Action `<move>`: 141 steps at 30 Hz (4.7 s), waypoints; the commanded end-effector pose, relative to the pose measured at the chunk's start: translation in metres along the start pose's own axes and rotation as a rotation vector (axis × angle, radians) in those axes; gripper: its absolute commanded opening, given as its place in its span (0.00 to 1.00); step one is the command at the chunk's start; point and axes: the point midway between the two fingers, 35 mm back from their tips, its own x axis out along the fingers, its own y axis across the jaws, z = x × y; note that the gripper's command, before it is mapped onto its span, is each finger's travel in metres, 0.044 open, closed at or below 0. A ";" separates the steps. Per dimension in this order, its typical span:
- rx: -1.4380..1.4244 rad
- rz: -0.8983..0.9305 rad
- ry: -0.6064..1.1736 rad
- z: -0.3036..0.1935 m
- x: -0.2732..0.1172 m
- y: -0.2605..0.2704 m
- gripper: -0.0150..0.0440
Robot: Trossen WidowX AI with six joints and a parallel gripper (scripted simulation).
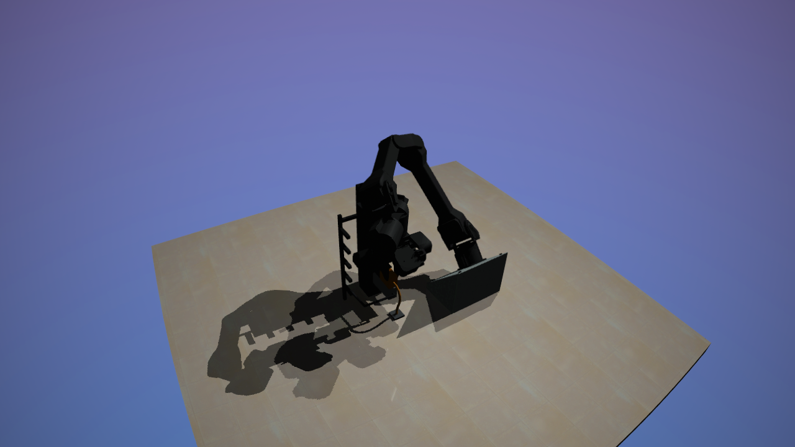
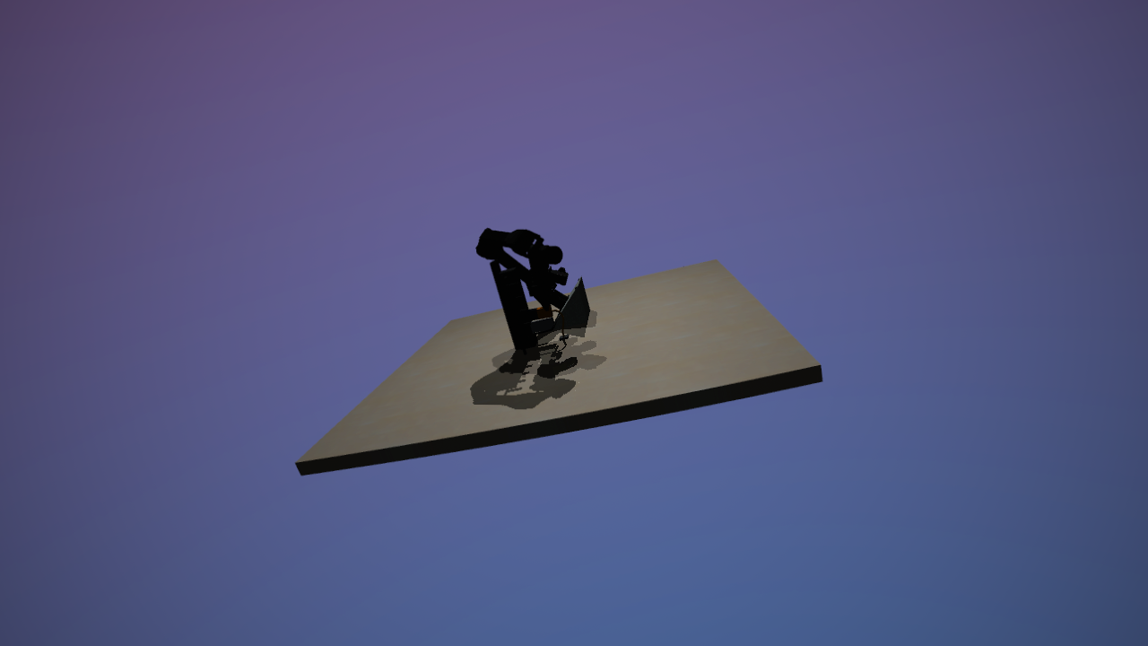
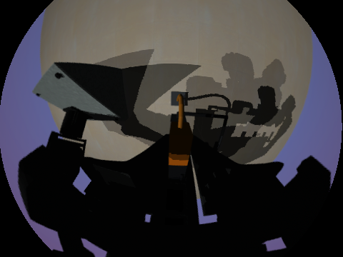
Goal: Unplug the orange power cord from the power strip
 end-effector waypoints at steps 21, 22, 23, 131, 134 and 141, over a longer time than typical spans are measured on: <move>-0.007 -0.005 -0.077 0.034 -0.011 0.002 0.53; -0.009 -0.006 -0.075 0.034 -0.013 0.002 0.53; -0.011 -0.006 -0.074 0.034 -0.016 0.002 0.53; -0.011 -0.008 -0.077 0.089 -0.023 0.001 1.00; -0.011 -0.008 -0.077 0.091 -0.024 0.001 1.00; -0.011 -0.008 -0.077 0.091 -0.024 0.001 1.00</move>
